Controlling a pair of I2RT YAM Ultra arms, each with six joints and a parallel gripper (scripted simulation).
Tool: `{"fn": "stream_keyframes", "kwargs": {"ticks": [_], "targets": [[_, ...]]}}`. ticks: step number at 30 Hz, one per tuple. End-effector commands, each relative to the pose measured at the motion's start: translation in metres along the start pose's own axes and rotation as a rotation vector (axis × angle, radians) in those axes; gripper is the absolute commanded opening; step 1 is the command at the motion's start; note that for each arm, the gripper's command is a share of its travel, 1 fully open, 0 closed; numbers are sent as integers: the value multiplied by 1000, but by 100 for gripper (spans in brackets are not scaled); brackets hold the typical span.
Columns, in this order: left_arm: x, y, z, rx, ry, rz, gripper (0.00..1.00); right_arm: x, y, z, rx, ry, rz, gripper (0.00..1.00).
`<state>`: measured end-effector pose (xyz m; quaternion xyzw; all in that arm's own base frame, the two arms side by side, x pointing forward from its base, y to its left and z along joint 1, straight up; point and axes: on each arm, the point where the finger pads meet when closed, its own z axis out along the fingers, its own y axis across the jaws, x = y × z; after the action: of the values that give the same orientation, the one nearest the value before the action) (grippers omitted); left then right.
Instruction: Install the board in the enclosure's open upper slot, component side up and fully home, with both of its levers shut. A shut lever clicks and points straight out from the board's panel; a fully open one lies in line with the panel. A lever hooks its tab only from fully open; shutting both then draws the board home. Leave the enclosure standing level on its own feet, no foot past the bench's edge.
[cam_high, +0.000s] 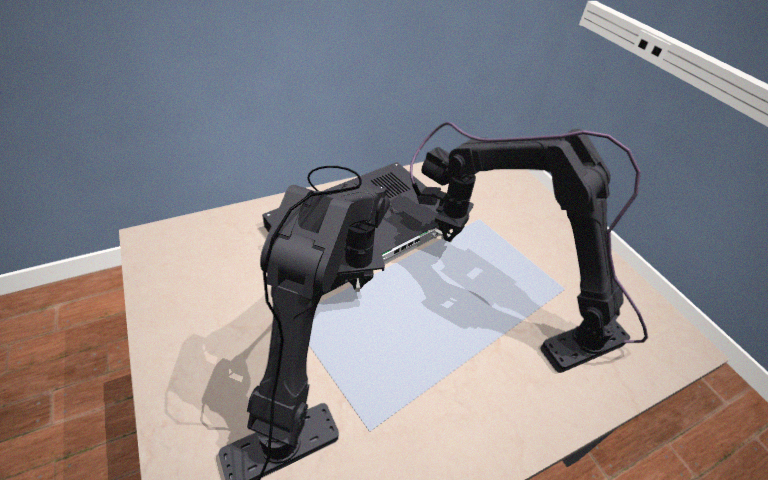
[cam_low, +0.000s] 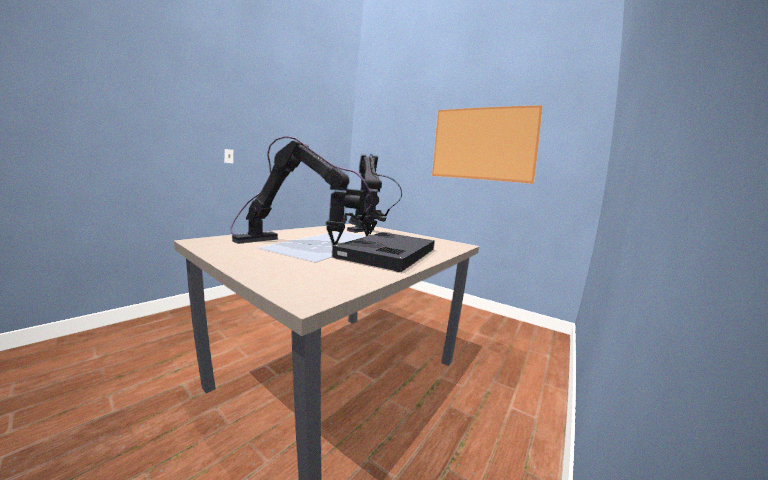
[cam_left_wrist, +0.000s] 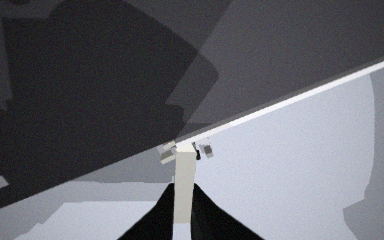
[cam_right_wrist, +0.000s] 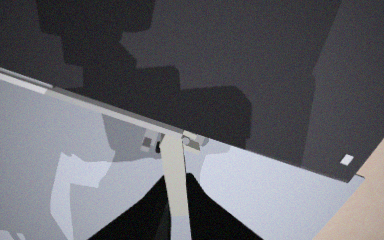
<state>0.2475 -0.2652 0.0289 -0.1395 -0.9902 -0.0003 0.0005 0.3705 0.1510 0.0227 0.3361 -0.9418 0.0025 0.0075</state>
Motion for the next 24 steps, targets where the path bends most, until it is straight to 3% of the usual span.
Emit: {"fn": "stream_keyframes", "kwargs": {"ticks": [1,9,14,24], "targets": [[-9,0,-7,-18,-28,-24,3,-8,-1,-9,24,-52,21,4],[-8,0,-7,-18,-28,-35,3,-8,-2,-9,24,-52,21,4],[-7,-2,-7,-20,-23,-182,3,-4,0,-9,26,-35,179,4],[-10,-9,-8,-8,-22,-274,3,-11,6,-9,13,-44,266,4]]}}
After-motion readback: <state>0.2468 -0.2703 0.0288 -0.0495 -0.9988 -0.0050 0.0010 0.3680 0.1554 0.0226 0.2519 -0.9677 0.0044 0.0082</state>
